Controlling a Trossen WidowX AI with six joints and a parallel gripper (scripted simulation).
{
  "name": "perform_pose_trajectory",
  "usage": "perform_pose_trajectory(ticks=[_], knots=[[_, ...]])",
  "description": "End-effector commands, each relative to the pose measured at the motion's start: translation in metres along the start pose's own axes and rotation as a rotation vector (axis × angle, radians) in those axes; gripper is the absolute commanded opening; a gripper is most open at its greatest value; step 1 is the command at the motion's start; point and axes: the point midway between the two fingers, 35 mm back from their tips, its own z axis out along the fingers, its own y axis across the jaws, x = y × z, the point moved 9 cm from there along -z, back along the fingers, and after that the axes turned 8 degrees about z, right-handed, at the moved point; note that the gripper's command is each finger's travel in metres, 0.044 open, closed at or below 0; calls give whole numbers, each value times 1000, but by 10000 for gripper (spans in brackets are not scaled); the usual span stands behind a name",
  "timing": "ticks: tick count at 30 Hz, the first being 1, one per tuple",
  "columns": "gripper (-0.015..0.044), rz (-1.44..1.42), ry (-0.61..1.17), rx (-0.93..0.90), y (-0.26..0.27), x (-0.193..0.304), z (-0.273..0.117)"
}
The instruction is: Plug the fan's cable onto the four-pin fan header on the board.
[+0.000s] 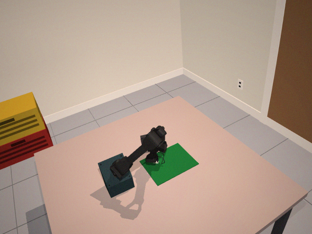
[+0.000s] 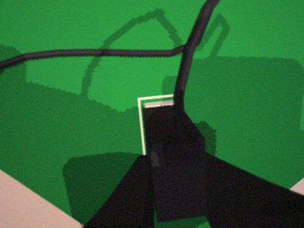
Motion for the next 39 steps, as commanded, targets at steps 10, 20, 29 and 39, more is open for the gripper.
perform_pose_trajectory(ticks=[10, 20, 29, 39], knots=[[184, 0, 1, 0, 0, 0, 2], [260, -3, 0, 1, 1, 0, -50], [260, -4, 0, 2, -26, 10, -57], [260, -8, 1, 7, -112, 41, -53]])
